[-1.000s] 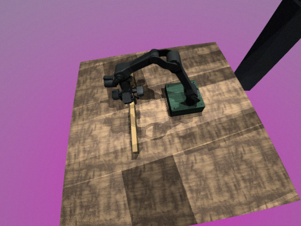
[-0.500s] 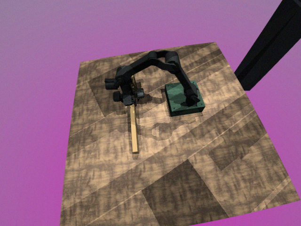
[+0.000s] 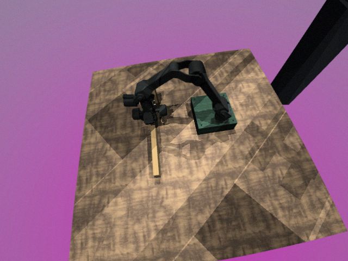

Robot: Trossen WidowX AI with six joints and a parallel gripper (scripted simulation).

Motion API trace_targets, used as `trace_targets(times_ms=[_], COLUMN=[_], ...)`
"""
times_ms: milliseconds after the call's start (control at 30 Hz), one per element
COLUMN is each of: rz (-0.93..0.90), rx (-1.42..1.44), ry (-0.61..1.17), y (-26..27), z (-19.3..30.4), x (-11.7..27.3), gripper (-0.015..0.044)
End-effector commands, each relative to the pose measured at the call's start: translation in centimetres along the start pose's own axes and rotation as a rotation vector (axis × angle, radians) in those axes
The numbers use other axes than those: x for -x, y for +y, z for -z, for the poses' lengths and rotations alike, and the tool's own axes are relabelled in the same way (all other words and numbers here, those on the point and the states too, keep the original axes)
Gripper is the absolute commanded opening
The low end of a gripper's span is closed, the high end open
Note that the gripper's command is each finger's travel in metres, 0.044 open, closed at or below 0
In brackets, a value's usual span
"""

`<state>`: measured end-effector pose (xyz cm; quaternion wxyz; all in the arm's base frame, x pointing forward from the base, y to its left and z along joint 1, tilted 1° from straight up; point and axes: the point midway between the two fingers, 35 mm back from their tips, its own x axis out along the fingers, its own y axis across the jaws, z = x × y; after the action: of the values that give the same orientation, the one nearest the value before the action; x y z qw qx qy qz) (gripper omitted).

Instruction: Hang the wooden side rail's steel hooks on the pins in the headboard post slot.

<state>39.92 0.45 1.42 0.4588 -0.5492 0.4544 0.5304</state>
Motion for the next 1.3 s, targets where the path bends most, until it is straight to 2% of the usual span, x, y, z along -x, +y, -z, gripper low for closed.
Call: trace_targets(times_ms=[0,600,1033,1200,1267], rz=[-0.004,-0.004,-0.004,-0.004,-0.004], rx=[0.003,0.003,0.003,0.003,0.003], ry=[-0.004,-0.003,-0.003,-0.003,-0.003], y=[0.1,0.3,0.3,0.3,0.3], z=[0.0,-0.1,-0.1,-0.1,-0.1], x=[-1.0,-3.3,-3.3,-3.3,-3.3], gripper=[0.044,0.044,0.0099,0.0065,0.0013])
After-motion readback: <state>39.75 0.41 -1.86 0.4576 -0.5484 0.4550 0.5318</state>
